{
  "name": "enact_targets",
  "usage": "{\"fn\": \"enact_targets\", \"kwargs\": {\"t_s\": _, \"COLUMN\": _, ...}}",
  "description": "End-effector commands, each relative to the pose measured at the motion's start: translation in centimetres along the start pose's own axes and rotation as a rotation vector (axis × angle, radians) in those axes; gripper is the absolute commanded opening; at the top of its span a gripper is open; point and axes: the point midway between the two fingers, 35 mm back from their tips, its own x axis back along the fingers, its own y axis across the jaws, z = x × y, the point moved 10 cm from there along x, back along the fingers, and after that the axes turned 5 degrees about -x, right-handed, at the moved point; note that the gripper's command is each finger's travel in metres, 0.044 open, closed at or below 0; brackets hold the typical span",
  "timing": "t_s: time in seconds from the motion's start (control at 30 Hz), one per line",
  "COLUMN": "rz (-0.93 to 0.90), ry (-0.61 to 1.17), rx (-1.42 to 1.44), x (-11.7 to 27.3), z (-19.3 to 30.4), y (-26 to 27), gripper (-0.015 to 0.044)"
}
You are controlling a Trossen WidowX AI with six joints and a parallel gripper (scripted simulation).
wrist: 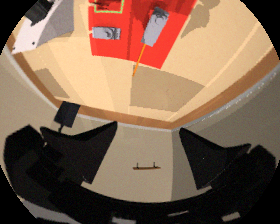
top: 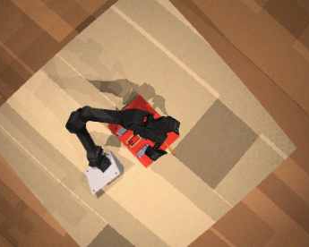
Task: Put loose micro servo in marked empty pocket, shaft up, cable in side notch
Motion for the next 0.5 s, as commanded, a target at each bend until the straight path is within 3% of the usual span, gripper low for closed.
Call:
{"fn": "enact_targets", "kwargs": {"t_s": 0.0, "rz": -0.027, "ry": -0.124, "rx": -0.034, "x": -1.3, "z": -0.8, "y": -0.1, "gripper": 0.0440}}
{"fn": "enact_targets", "kwargs": {"t_s": 0.47, "rz": -0.161, "ry": -0.549, "rx": -0.209, "x": -5.6, "z": -3.9, "y": 0.3, "gripper": 0.0440}}
